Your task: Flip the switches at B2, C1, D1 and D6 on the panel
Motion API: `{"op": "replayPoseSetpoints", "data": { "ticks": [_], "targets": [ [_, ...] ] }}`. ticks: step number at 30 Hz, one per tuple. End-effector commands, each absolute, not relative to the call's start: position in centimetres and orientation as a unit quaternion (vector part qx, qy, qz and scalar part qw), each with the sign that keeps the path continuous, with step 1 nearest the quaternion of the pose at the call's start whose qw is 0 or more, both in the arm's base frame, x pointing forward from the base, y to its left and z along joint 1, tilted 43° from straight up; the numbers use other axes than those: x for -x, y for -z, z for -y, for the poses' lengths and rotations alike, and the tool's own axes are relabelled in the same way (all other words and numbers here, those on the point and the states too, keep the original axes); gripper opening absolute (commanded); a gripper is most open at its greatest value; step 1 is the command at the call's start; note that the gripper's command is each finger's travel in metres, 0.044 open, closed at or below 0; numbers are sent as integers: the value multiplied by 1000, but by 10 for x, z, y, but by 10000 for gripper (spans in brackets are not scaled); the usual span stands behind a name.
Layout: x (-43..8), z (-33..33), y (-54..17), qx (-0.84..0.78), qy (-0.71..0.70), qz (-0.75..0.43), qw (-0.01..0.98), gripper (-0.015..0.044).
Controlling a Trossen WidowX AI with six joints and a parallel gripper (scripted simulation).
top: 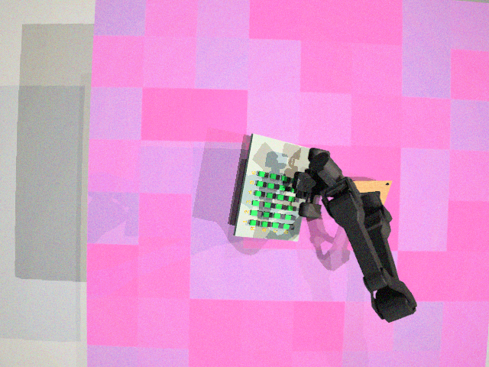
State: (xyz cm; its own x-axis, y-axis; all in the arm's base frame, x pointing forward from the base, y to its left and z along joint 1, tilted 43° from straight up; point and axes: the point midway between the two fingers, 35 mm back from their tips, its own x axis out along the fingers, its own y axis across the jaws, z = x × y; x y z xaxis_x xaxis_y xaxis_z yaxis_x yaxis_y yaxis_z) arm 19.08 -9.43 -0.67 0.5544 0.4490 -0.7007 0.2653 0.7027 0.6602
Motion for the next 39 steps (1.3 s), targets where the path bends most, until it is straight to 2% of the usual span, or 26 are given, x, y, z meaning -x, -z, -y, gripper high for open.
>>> {"op": "replayPoseSetpoints", "data": {
  "ticks": [1,39],
  "targets": [
    [-191,93,7,-385,-58,-468,794,0],
    [-193,91,10,-385,-58,-468,794,0]
  ]
}}
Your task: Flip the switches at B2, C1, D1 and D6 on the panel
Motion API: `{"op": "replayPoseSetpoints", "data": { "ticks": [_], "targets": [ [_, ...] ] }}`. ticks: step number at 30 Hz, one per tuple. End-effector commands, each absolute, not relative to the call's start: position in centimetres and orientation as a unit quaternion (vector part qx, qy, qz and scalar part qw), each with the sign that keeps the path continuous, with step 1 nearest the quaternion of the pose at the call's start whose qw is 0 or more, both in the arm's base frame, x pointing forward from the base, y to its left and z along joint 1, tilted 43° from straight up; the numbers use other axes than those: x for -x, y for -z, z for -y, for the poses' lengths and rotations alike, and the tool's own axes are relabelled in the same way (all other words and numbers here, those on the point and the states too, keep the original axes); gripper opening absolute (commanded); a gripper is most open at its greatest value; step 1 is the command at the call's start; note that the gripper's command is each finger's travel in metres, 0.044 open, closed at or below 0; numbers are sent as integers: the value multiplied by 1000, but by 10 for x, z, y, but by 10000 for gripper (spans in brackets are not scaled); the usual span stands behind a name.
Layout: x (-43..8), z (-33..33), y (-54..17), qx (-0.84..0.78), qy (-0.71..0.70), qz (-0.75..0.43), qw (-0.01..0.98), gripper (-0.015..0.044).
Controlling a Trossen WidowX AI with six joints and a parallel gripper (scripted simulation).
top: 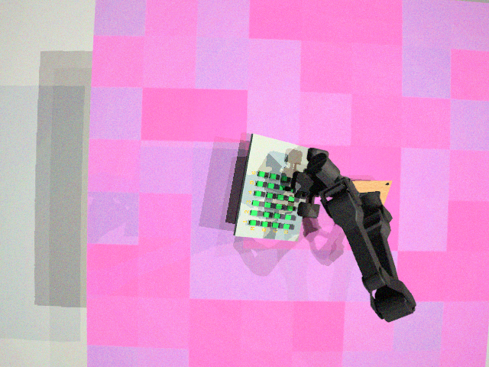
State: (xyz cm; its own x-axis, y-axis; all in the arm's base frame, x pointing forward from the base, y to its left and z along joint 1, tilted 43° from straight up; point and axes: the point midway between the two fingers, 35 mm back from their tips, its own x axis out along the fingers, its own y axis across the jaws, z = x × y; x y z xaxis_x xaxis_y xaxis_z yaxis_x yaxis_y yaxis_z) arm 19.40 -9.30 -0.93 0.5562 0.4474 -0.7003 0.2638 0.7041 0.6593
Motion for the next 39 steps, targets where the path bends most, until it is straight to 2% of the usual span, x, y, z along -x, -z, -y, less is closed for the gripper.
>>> {"op": "replayPoseSetpoints", "data": {
  "ticks": [1,13,19,23,31,39],
  "targets": [
    [-194,91,10,-385,-58,-468,794,0],
    [-194,93,10,-381,-57,-468,796,0],
    [-160,117,-28,-385,-52,-461,798,0],
    [-155,119,-33,-386,-52,-459,799,0],
    [-208,104,-96,-387,-53,-458,799,0],
    [-209,103,-98,-387,-53,-458,799,0]
  ]
}}
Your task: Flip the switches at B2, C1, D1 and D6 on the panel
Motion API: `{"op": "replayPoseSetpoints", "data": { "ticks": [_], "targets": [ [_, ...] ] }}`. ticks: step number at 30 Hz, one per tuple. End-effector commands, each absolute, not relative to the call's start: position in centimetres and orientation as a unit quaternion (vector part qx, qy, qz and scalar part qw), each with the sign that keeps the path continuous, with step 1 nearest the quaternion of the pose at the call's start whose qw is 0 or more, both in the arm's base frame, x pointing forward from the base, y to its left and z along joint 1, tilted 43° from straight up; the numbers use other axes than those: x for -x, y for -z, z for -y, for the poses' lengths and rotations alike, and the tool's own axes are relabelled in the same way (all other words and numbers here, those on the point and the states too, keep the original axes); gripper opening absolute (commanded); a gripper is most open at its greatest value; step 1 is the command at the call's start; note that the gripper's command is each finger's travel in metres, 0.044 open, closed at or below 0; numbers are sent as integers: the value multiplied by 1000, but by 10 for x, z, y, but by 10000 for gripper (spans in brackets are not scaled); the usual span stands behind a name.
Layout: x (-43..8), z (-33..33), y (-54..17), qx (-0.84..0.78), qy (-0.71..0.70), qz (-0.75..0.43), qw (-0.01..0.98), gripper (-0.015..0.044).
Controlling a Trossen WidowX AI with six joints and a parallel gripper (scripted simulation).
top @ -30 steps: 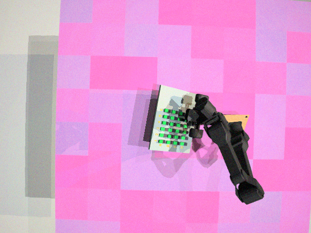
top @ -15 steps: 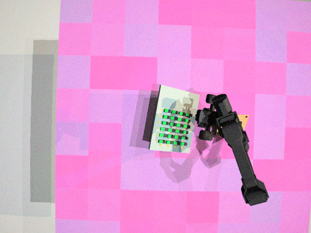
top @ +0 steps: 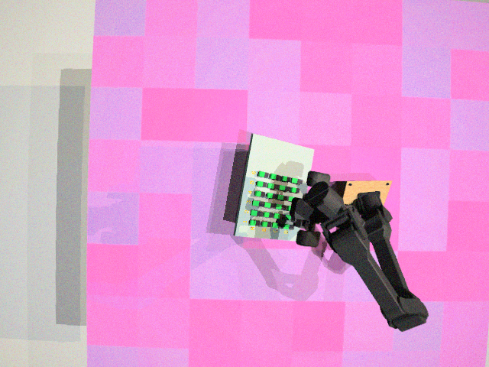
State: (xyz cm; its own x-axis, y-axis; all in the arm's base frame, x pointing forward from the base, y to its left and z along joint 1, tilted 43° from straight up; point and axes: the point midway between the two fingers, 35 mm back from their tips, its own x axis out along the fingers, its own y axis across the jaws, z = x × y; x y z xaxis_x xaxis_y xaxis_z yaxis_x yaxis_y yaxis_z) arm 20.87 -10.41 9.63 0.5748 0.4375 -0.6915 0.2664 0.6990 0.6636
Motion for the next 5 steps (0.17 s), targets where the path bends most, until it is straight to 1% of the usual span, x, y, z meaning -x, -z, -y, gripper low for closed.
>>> {"op": "replayPoseSetpoints", "data": {
  "ticks": [1,5],
  "targets": [
    [-209,103,-98,-387,-53,-458,799,0],
    [-209,103,-98,-387,-53,-458,799,0]
  ]
}}
